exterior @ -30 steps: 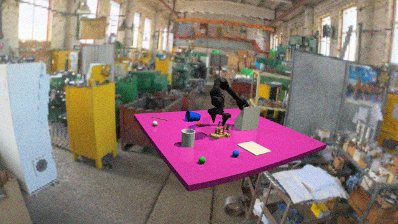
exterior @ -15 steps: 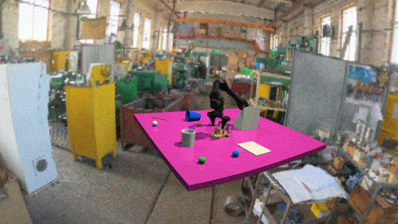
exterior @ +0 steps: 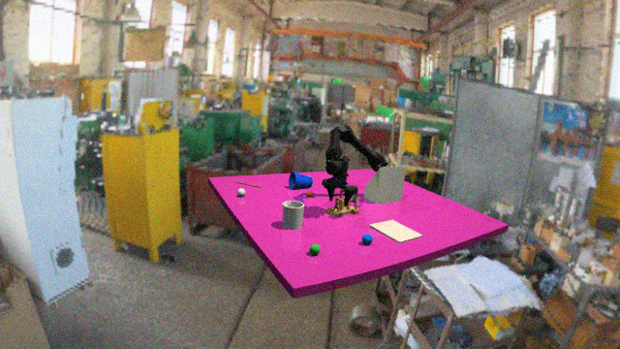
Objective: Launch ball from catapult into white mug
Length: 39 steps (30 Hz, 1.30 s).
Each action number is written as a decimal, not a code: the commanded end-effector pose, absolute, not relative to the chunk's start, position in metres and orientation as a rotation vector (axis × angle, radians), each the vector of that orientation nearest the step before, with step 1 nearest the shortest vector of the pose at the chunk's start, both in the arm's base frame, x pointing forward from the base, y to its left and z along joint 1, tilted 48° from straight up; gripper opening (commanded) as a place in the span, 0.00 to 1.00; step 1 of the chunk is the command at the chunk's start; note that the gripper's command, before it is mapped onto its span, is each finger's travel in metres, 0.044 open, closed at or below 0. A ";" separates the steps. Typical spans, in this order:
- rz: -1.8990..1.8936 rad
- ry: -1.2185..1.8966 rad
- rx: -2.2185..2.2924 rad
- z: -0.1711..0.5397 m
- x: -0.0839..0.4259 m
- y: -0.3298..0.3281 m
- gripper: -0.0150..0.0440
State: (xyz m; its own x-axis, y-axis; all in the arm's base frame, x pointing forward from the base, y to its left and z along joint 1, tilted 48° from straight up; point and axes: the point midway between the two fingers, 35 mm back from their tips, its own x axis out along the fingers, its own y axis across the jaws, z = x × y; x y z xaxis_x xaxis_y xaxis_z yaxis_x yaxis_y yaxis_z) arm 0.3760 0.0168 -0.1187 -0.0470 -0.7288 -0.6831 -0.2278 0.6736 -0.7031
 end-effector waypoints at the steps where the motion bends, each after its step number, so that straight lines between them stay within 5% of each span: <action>1: -0.485 1.615 -0.814 -0.126 0.373 0.010 1.00; 11: -0.486 1.615 -0.814 -0.132 0.372 0.003 1.00; 22: -0.489 1.610 -0.803 -0.129 0.374 0.005 0.51; 28: -0.489 1.610 -0.803 -0.129 0.374 0.005 0.44; 32: -0.485 1.612 -0.801 -0.103 0.376 0.035 0.26; 39: -0.483 1.614 -0.804 -0.096 0.376 0.043 0.25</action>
